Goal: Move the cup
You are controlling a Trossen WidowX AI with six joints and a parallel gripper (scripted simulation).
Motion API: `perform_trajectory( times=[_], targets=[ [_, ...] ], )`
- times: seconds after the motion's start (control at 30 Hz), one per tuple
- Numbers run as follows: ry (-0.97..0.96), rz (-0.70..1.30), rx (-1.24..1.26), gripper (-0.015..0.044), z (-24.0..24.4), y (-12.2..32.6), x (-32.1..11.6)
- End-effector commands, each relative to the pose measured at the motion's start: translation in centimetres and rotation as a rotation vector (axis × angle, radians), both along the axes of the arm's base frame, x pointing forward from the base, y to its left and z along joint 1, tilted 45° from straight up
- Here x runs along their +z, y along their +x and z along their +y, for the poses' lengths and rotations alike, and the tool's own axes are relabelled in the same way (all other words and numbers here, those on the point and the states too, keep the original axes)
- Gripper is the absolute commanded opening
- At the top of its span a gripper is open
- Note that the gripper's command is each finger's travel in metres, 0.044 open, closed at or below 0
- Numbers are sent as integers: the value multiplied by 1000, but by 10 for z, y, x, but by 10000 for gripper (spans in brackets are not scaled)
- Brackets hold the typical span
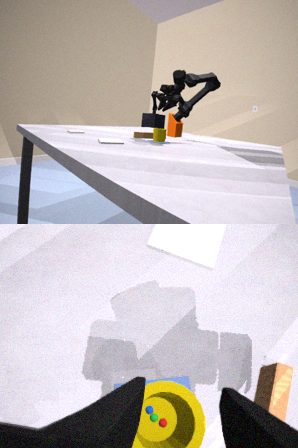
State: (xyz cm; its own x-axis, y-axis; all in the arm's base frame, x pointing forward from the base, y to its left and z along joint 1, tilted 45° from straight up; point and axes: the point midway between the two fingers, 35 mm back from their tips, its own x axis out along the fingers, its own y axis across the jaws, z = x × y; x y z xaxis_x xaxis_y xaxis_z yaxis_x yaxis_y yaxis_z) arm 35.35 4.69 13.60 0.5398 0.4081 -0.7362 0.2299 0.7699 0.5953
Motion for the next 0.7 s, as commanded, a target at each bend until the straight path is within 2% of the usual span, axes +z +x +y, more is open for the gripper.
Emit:
perform_trajectory(
  times=[0.0, 0.13, 0.2, 0.67],
  targets=[
    [254, 438, -108, 167, 12, -16, -44],
    [430, 771, -225, 167, 22, -26, -64],
    [476, 862, -263, 167, 24, -28, -69],
    [481, 873, -268, 167, 27, -28, -70]
  ],
)
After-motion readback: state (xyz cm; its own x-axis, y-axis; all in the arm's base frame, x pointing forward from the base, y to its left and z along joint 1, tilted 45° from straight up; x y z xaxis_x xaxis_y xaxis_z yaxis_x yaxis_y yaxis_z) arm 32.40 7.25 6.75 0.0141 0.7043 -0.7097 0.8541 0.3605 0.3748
